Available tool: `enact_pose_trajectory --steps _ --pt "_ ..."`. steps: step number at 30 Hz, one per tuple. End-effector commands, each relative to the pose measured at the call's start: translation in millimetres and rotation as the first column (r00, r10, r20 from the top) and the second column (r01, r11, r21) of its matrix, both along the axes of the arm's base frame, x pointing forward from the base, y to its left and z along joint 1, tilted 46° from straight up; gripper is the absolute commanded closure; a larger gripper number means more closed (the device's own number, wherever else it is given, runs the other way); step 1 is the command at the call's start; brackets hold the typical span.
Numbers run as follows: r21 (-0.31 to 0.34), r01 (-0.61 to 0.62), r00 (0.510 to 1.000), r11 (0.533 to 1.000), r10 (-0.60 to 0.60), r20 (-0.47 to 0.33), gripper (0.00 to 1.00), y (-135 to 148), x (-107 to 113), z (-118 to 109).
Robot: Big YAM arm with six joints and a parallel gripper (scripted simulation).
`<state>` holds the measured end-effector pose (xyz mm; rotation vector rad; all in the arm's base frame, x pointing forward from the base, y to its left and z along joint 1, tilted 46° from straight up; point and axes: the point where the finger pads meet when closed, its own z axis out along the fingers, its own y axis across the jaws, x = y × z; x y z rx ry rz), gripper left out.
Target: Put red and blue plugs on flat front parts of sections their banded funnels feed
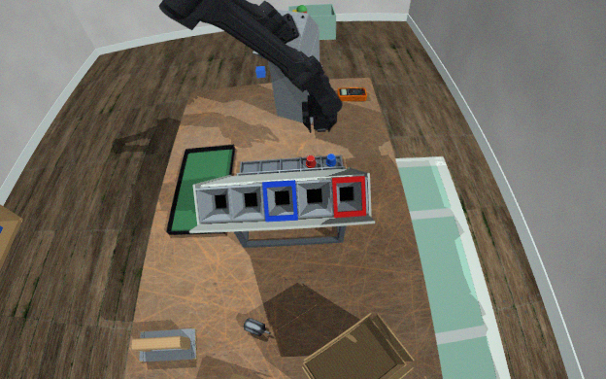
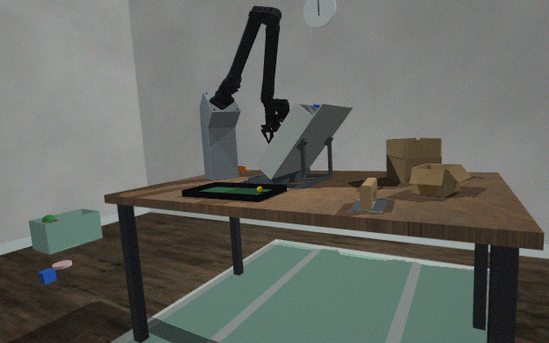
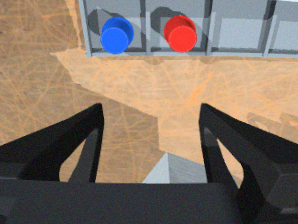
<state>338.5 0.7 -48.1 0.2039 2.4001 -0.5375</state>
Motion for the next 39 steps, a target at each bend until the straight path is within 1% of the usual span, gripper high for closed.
enact_pose_trajectory --steps 1,5,7,21,22,24,25,27,33,39 --pt "-0.012 -0.002 1.0 1.0 0.002 -0.019 0.41 -11 -15 12" --pt "-0.011 -0.002 1.0 1.0 0.002 -0.017 0.41 -17 -26 28" --pt "-0.011 -0.002 1.0 1.0 0.002 -0.017 0.41 -17 -26 28" --pt "-0.01 -0.004 1.0 1.0 0.004 -0.013 0.41 -37 -60 77" --pt "-0.009 -0.004 1.0 1.0 0.004 -0.011 0.41 -38 -61 80" --pt "-0.009 -0.004 1.0 1.0 0.004 -0.011 0.41 -38 -61 80" --pt "-0.008 -0.004 1.0 1.0 0.004 -0.003 0.41 -38 -60 87" --pt "-0.009 -0.004 1.0 1.0 0.004 -0.011 0.41 -42 -67 89" --pt "-0.009 -0.004 1.0 1.0 0.004 -0.007 0.41 -47 -76 104" --pt "-0.006 -0.005 1.0 1.0 0.005 0.01 0.41 -50 -77 121"
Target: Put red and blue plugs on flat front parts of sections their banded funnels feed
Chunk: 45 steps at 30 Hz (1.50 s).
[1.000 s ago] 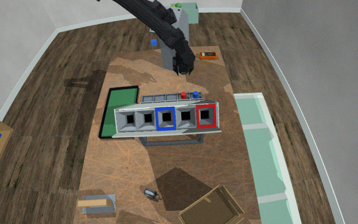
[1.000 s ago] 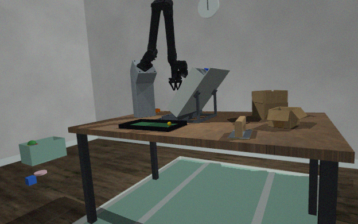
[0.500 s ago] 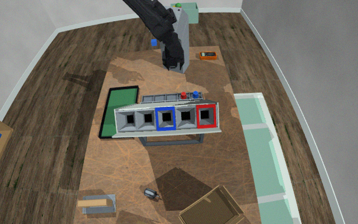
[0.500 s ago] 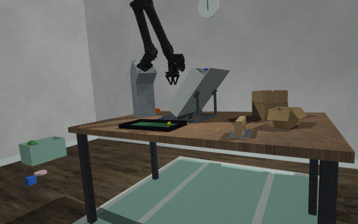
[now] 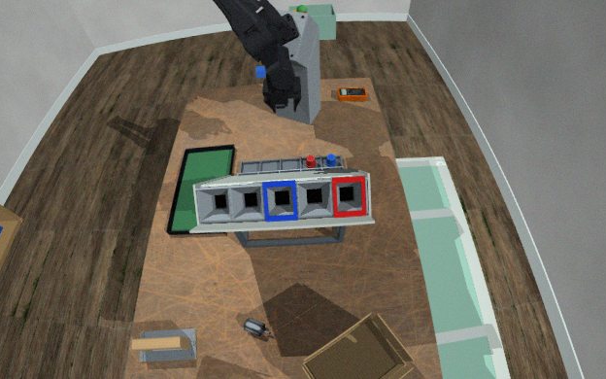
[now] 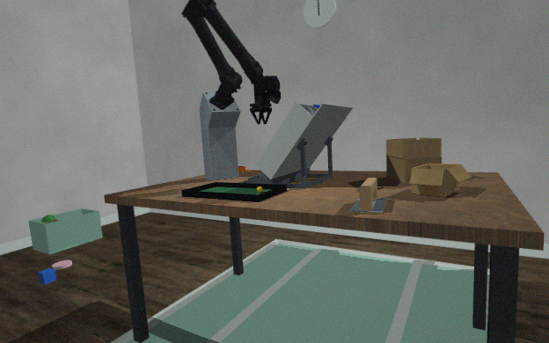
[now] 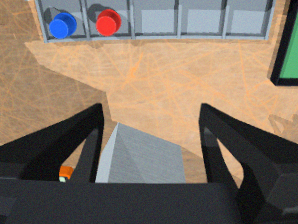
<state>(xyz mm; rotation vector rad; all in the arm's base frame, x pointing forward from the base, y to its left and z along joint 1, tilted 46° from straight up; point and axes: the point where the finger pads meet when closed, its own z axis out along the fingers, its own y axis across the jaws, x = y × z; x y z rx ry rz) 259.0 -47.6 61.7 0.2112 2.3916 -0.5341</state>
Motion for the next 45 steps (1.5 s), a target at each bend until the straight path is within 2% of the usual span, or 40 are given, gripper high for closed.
enact_pose_trajectory --steps 1,11,15,45 --pt "-0.009 -0.008 1.0 1.0 0.008 0.0 0.41 -2.0 2.3 11.6" --pt "-0.009 -0.013 1.0 1.0 0.013 0.008 0.41 -2.7 0.6 20.8" --pt "-0.011 -0.012 1.0 1.0 0.012 -0.009 0.41 -3.5 -2.4 14.6" --pt "-0.011 -0.012 1.0 1.0 0.012 -0.007 0.41 -3.5 -2.2 14.8"
